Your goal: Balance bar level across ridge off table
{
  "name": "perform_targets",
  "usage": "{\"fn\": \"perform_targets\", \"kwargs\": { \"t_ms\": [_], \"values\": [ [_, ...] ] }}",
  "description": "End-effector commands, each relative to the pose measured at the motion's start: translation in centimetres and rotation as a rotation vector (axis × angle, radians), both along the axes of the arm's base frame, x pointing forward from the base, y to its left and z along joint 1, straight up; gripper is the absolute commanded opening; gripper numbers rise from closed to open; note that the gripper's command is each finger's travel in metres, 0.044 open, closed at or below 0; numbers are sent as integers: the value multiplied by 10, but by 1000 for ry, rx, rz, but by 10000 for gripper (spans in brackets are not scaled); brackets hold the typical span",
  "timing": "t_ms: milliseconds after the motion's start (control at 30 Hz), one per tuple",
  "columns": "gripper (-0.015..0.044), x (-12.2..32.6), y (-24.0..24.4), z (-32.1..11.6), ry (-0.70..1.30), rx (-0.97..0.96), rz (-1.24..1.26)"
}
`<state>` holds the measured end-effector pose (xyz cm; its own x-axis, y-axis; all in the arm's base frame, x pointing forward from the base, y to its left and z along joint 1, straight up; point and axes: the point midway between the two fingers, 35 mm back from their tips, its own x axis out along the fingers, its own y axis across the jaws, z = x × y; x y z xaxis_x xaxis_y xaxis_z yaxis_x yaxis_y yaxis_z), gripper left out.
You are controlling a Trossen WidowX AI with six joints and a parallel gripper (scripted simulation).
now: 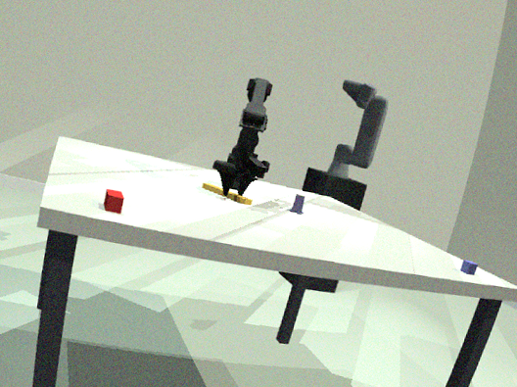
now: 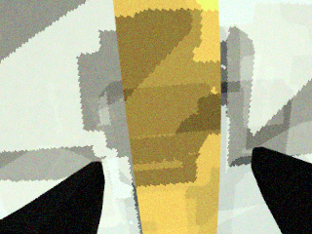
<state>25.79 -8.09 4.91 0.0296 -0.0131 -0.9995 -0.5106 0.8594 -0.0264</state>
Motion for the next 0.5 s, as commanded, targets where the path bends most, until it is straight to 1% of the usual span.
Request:
{"fn": "perform_targets", "kwargs": {
  "t_ms": [0,167,400,467],
  "values": [
    [315,-1,1,-2,2,4,4],
    [315,-1,1,-2,2,4,4],
    [131,0,0,-1,1,0,0],
    [118,0,0,-1,1,0,0]
  ]
}}
